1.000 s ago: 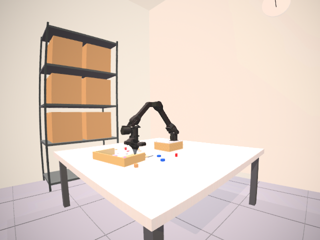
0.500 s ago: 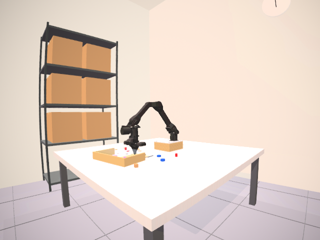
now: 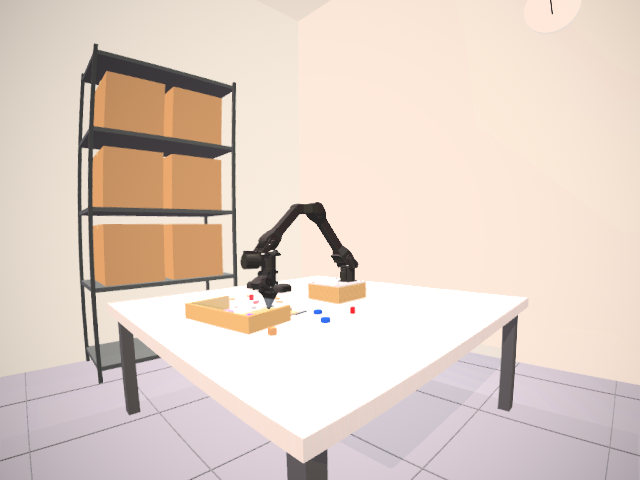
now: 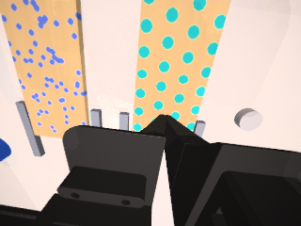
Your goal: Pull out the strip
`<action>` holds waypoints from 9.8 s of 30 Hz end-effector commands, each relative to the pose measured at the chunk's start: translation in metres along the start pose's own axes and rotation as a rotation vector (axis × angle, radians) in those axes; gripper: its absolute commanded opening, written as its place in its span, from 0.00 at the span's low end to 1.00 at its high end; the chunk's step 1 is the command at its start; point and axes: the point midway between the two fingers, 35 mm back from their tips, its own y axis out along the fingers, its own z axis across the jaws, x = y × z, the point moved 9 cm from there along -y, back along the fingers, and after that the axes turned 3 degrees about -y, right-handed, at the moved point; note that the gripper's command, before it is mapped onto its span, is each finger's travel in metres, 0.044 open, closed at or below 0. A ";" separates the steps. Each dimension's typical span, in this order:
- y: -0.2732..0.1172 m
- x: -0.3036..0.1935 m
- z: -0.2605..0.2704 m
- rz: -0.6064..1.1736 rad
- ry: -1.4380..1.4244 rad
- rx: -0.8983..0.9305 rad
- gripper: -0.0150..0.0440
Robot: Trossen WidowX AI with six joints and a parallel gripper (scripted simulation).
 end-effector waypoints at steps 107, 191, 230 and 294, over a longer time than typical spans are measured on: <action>0.006 -0.164 0.006 0.033 0.002 0.004 0.25; -0.052 -0.068 -0.003 0.024 0.071 0.002 1.00; -0.044 0.027 -0.006 0.015 0.071 0.003 0.68; -0.052 -0.037 0.018 0.021 0.071 0.005 0.25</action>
